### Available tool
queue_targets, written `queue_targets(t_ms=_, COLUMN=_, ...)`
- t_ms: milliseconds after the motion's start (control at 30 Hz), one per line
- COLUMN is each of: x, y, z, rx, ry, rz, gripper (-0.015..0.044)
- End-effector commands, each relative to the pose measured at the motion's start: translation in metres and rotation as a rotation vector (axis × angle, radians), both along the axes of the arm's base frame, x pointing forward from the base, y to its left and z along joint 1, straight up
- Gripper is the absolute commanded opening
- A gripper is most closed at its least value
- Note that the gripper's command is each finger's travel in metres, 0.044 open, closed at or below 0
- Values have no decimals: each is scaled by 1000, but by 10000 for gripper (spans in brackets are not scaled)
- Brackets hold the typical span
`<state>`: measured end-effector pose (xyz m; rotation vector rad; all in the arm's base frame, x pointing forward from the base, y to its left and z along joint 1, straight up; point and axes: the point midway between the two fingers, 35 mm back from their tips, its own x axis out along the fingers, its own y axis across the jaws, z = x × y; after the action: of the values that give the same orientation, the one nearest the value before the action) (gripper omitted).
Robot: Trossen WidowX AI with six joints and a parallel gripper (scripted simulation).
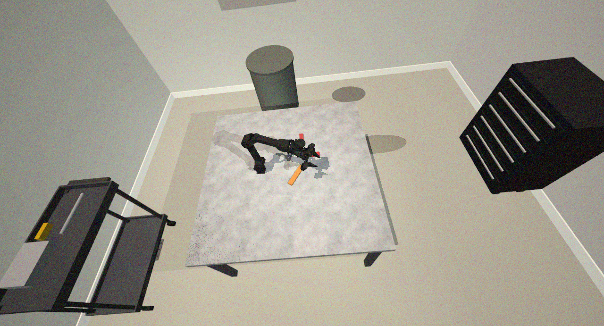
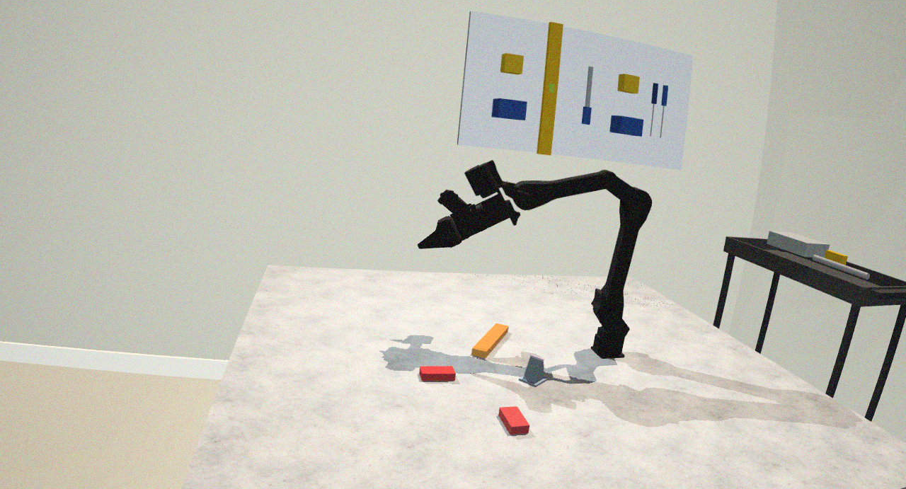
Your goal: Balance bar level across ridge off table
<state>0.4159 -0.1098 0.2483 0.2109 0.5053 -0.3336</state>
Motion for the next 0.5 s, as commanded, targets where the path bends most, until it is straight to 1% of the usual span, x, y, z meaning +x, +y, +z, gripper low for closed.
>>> queue_targets(t_ms=0, x=-5, y=5, z=-19, rx=-76, ry=126, rz=83, gripper=315)
queue_targets(t_ms=467, x=-36, y=22, z=-74, rx=-285, ry=504, rz=413, gripper=315)
